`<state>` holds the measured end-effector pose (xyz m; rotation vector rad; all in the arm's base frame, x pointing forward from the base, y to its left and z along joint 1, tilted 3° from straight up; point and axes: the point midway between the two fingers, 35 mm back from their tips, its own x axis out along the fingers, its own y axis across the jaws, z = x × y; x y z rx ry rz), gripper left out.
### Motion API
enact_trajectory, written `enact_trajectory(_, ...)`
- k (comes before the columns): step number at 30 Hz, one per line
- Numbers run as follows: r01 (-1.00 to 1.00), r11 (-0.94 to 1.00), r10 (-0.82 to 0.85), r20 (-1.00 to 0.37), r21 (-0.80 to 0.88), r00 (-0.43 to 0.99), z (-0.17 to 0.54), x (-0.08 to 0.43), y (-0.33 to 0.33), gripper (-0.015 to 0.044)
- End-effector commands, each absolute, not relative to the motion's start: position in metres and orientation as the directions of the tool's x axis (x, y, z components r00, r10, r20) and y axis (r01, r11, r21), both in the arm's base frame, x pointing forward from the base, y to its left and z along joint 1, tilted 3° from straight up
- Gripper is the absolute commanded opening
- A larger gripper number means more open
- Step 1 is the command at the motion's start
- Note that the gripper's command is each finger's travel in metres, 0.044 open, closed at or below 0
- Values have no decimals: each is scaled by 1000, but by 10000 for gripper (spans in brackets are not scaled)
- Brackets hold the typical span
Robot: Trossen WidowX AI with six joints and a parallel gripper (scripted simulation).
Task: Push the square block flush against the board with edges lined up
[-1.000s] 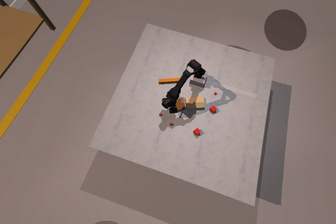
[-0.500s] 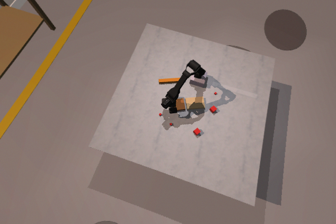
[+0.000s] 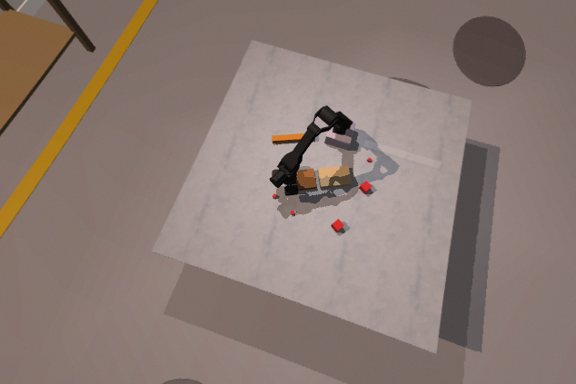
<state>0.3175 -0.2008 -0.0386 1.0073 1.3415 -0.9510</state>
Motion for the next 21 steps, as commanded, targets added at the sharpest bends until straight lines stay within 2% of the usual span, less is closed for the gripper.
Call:
enact_trajectory(1, 951, 307, 25, -1000, 22, 15, -39, 320, -208, 0)
enact_trajectory(9, 951, 307, 24, -1000, 22, 16, -40, 324, -219, 0)
enact_trajectory(14, 951, 307, 24, -1000, 23, 16, 13, 323, -217, 0)
enact_trajectory(21, 948, 317, 24, -1000, 23, 16, 16, 321, -211, 0)
